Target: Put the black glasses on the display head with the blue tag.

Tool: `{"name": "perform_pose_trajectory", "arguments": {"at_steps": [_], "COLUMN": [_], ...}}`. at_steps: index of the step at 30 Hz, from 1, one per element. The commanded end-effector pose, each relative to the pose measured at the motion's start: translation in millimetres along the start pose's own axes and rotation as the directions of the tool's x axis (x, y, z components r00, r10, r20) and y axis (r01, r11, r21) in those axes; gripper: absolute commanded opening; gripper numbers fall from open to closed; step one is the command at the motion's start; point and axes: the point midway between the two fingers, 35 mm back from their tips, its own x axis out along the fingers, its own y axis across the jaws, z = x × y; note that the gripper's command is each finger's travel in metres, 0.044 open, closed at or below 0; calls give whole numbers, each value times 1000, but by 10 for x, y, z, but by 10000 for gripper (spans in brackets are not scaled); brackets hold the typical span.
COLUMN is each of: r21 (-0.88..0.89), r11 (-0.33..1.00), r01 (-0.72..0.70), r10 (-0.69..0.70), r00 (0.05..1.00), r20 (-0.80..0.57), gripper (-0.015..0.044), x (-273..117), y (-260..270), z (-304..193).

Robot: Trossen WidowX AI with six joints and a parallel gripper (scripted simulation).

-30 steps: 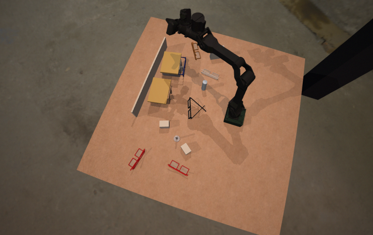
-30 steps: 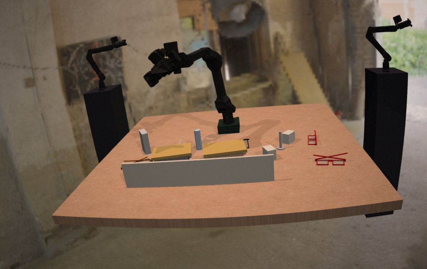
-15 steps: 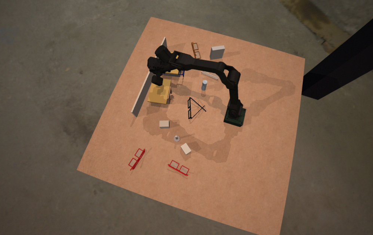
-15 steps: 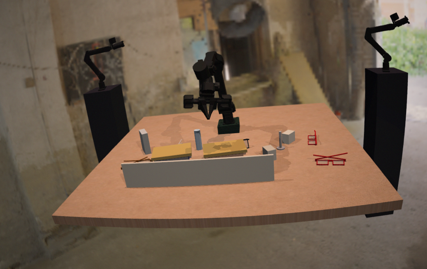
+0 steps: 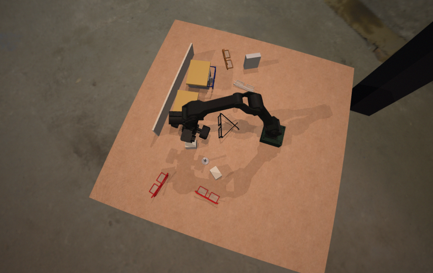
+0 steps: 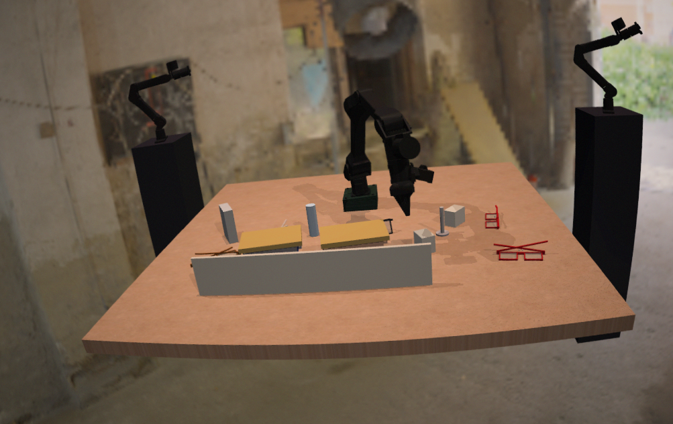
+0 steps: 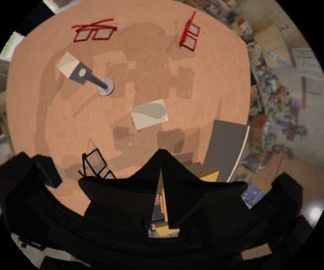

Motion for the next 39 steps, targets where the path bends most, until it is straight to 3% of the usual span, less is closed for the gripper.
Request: {"name": "perform_pose_trajectory", "arguments": {"at_steps": [1,39], "r21": [-301,-356], "r11": [940,915], "r01": [-160,-192], "r10": [141,166], "r00": [986,981], "r20": [-83,-102], "gripper": [0,0], "x": [129,617], "y": [425,582], "z": [239,233]}}
